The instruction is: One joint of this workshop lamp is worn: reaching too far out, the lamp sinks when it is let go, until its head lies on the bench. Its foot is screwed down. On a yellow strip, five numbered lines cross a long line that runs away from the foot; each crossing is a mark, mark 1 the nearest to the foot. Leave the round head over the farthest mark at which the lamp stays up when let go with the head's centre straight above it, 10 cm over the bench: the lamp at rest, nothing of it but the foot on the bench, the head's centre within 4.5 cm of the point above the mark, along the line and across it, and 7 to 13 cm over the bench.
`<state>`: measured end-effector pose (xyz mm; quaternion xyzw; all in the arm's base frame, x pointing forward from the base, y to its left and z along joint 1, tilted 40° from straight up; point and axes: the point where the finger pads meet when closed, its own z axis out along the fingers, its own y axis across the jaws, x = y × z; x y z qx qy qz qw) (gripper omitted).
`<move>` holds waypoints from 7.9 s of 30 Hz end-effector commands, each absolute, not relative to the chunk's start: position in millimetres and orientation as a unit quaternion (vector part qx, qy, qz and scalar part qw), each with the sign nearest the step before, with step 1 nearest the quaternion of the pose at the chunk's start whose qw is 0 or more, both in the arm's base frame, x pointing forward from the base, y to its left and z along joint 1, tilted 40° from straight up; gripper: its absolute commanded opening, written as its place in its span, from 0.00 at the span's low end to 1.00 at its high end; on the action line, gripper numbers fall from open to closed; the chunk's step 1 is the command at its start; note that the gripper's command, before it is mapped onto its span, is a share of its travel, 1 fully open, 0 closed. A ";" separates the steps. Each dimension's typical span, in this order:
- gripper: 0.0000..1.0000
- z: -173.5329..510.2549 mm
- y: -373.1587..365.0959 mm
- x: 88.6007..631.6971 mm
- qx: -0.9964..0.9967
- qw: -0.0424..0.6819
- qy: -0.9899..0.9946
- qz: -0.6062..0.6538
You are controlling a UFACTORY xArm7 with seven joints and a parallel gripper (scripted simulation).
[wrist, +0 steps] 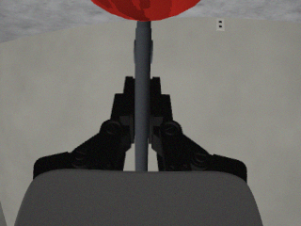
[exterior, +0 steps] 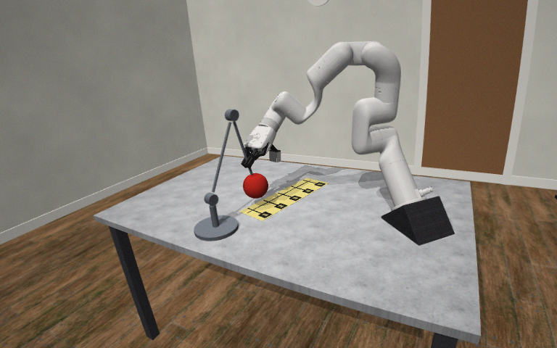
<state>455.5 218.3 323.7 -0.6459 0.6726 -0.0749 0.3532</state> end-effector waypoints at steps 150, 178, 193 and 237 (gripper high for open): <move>1.00 415.9 137.7 381.4 -0.648 0.354 0.671 -0.076; 1.00 434.7 128.5 365.8 -0.647 0.354 0.671 -0.076; 1.00 433.8 128.9 366.7 -0.647 0.354 0.671 -0.076; 1.00 433.2 153.3 370.3 -0.637 0.294 0.700 -0.133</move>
